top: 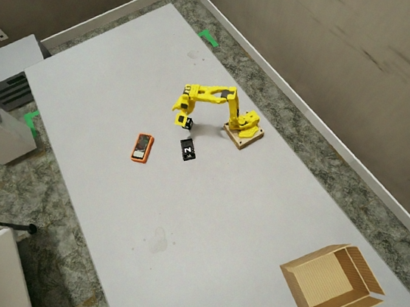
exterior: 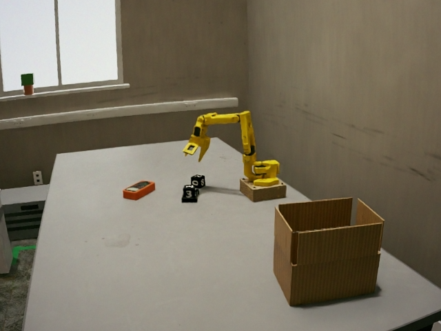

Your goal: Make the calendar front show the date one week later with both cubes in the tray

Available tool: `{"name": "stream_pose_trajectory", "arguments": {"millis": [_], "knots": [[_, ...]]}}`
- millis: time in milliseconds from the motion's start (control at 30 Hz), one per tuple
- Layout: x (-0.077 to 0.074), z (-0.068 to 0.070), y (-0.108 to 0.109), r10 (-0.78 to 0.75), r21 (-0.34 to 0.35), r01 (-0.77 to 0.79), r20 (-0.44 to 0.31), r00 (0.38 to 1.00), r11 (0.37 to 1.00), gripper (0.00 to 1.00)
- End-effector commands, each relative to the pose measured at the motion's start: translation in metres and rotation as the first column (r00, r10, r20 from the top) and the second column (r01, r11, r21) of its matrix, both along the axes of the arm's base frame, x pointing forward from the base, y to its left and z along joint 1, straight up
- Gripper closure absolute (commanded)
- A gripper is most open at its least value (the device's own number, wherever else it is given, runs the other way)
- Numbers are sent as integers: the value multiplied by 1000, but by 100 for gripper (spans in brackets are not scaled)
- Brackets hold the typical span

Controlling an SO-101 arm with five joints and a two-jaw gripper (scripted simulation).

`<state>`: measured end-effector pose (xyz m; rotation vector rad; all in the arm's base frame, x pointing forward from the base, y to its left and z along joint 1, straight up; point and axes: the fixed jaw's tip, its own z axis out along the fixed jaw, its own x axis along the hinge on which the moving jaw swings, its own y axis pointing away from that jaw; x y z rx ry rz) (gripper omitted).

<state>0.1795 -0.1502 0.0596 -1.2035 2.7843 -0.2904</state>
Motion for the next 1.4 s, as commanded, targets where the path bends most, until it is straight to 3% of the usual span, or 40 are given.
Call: {"name": "stream_pose_trajectory", "arguments": {"millis": [0,233,1367], "knots": [[-7,-24,3,0,72,6,-86,996,997,65],[-14,-43,9,9,137,14,-161,987,991,65],[-18,-51,6,4,141,19,-166,986,990,65]]}}
